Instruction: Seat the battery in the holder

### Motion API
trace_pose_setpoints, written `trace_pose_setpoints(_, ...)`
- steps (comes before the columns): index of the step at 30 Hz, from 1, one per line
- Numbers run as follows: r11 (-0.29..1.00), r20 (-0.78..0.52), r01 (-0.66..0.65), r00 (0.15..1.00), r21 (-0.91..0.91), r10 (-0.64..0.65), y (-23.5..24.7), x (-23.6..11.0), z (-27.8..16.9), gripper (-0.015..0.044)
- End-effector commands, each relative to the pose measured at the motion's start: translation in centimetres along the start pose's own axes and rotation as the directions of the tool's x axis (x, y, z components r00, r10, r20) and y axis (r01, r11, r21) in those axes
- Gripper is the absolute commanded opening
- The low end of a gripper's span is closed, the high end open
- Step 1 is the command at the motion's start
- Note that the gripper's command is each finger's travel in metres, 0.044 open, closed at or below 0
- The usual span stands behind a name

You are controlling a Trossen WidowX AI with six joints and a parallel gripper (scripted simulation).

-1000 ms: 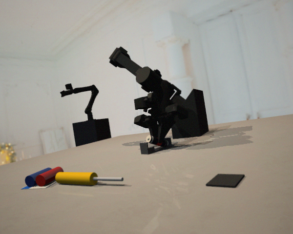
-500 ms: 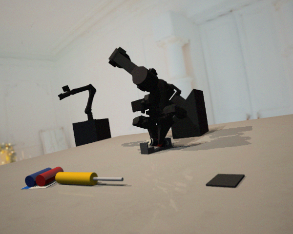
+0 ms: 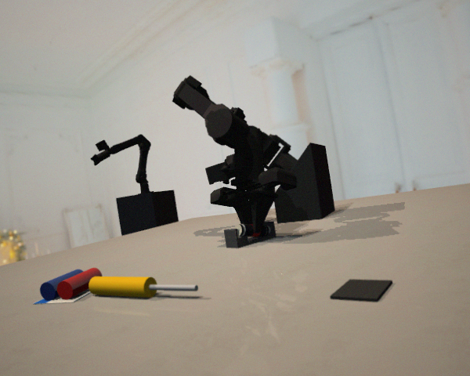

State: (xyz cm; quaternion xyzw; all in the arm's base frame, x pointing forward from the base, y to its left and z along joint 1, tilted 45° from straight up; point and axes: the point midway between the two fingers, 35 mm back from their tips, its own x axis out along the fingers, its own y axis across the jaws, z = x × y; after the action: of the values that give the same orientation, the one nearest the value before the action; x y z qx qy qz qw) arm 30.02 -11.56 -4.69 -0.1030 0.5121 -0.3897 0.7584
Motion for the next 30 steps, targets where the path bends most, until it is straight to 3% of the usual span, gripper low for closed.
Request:
trace_pose_setpoints(1,1.000,-0.052,-0.005,0.999,-0.004,0.005,0.07,0.37,-0.64,0.0072)
trace_pose_setpoints(30,1.000,-0.242,-0.016,0.970,0.020,0.020,-0.75,0.34,-0.42,0.0072)
